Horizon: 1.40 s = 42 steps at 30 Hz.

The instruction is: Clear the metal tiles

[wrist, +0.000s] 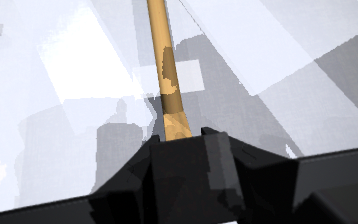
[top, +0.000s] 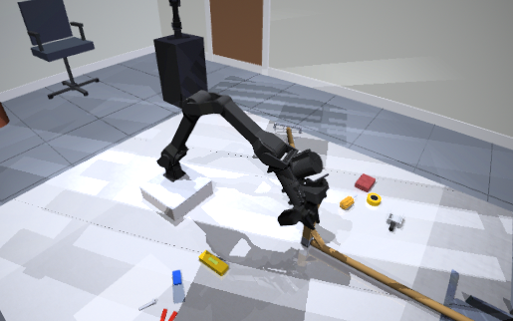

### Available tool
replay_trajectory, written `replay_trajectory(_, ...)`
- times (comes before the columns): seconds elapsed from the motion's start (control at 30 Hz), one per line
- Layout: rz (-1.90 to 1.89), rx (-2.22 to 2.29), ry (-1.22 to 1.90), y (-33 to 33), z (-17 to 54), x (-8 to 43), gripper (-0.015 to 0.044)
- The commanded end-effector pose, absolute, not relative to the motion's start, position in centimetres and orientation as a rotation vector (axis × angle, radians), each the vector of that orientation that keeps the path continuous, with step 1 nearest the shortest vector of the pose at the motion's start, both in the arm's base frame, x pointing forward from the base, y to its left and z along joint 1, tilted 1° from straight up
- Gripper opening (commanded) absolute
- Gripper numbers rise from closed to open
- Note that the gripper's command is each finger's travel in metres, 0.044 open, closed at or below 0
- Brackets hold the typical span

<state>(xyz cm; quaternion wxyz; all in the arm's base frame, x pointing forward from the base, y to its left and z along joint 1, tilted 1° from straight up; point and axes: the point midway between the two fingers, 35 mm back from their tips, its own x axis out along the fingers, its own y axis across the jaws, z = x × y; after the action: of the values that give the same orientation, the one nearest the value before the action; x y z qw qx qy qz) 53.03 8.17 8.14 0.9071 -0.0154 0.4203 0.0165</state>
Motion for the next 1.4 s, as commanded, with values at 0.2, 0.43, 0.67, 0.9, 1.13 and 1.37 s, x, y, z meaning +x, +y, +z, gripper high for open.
replay_trajectory(0.2,0.035,-0.031,0.866,8.2,8.2,53.0,0.0)
replay_trajectory(0.43,0.034,-0.032,0.864,8.2,8.2,53.0,0.0)
replay_trajectory(0.67,0.034,-0.032,0.864,8.3,8.4,52.3,0.0)
replay_trajectory(0.9,0.034,-0.032,0.864,8.3,8.6,51.6,0.0)
replay_trajectory(1.13,0.034,-0.032,0.865,8.4,8.7,50.8,0.0)
replay_trajectory(1.37,0.034,-0.032,0.865,8.5,8.8,50.1,0.0)
